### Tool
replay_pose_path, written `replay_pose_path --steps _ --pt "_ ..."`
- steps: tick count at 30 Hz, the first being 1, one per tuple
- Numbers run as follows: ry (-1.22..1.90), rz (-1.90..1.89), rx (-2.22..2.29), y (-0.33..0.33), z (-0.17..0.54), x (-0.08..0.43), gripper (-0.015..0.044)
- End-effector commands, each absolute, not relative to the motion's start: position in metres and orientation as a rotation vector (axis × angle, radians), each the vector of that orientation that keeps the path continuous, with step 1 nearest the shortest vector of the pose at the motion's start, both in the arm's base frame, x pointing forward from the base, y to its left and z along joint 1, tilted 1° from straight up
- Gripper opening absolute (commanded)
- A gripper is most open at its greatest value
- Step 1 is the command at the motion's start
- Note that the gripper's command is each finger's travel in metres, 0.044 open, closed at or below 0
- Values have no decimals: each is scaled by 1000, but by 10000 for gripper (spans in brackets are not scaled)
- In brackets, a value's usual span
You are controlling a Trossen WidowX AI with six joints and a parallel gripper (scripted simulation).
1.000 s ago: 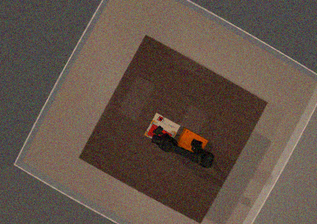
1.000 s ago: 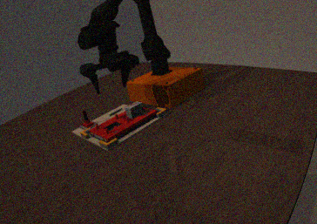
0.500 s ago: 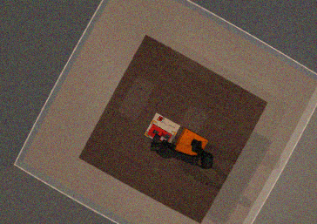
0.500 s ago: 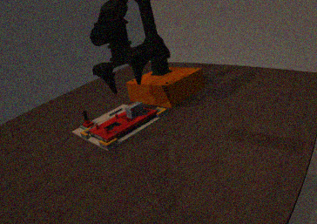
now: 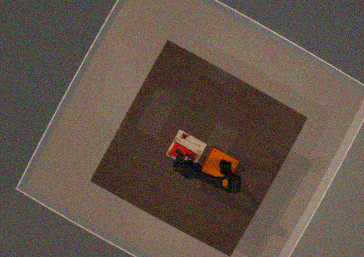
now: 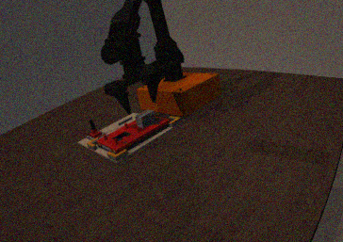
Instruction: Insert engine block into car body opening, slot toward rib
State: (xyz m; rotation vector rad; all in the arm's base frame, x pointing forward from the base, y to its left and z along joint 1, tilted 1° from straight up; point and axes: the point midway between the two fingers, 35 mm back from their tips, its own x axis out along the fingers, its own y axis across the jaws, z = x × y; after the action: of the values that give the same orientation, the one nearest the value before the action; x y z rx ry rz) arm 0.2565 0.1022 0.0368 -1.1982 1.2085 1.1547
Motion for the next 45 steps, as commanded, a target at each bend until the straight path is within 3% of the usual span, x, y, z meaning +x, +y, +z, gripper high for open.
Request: replay_pose_path --steps 1,22,30,38,45 --pt "1207 1163 -1195 103 30 257 440" --pt "1207 1163 -1195 104 -2 257 440" --pt "1207 1163 -1195 104 -2 257 230" --pt "1207 1163 -1195 104 -2 257 177" --pt "1210 1103 -1179 103 6 263 0"
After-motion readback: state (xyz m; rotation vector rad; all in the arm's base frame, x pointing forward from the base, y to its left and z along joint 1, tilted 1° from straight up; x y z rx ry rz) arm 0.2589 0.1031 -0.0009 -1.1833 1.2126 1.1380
